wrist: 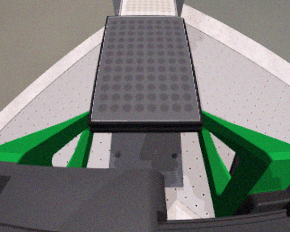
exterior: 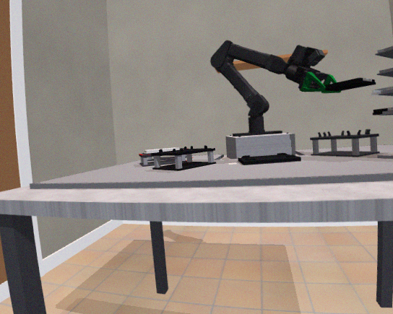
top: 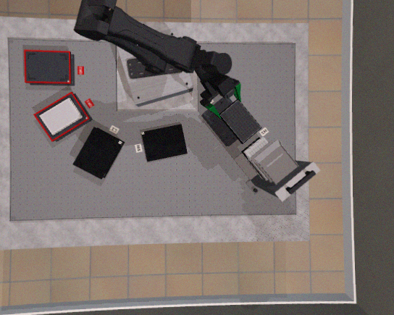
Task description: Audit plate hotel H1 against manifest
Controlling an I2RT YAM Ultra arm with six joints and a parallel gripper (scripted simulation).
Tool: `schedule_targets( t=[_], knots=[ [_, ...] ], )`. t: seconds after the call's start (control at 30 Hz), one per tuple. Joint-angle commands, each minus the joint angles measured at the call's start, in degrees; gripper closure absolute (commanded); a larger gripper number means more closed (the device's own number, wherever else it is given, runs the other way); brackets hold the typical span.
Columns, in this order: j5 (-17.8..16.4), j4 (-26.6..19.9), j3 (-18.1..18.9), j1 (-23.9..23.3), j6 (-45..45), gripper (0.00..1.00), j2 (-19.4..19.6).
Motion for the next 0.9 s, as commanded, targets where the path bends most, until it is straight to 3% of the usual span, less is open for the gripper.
schedule_targets(
  t=[0.0, 0.47, 0.87],
  knots=[
    [1.5, -0.2, 0.1, 0.8, 0.8, 0.14, -1.8],
    [4.3, -3.2, -1.8, 4.2, 3.1, 0.14, -5.4],
    [4.3, -1.5, -3.1, 4.2, 3.0, 0.14, -5.0]
  ],
)
